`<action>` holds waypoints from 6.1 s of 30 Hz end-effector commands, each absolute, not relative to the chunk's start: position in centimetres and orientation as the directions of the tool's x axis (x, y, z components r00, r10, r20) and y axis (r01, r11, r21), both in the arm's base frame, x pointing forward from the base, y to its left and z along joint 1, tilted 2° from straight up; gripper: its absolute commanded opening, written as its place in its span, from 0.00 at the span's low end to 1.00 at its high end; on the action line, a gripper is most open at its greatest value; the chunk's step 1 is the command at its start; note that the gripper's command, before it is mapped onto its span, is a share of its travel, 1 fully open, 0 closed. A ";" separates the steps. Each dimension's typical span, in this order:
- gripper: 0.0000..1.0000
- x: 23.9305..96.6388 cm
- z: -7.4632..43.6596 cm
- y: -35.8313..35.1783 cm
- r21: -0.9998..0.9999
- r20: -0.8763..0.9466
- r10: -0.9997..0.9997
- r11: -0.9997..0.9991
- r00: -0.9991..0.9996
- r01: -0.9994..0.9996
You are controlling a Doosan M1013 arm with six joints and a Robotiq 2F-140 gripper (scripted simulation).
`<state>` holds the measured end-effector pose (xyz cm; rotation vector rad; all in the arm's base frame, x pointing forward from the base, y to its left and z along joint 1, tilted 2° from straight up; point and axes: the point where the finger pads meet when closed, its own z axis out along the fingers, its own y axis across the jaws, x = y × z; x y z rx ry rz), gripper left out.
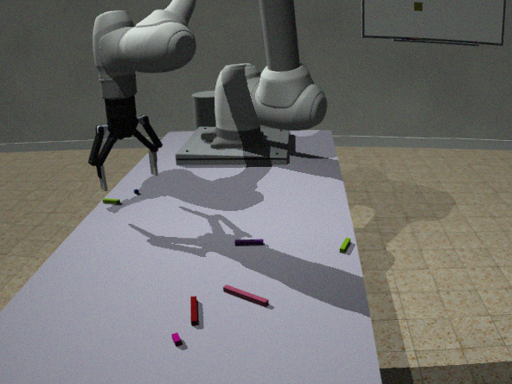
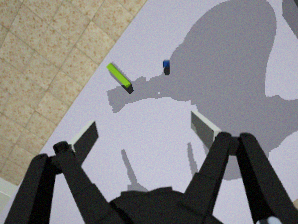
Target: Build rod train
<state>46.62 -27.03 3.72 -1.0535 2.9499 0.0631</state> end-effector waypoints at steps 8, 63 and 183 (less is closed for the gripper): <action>1.00 44.4 4.3 -27.6 0.025 -0.033 -0.866 0.498 -0.499 -0.867; 0.23 37.3 6.0 -28.5 -0.021 -0.036 -0.787 -0.616 0.616 -0.788; 0.23 37.2 0.8 -28.4 -0.021 -0.036 -0.787 -0.616 0.616 -0.787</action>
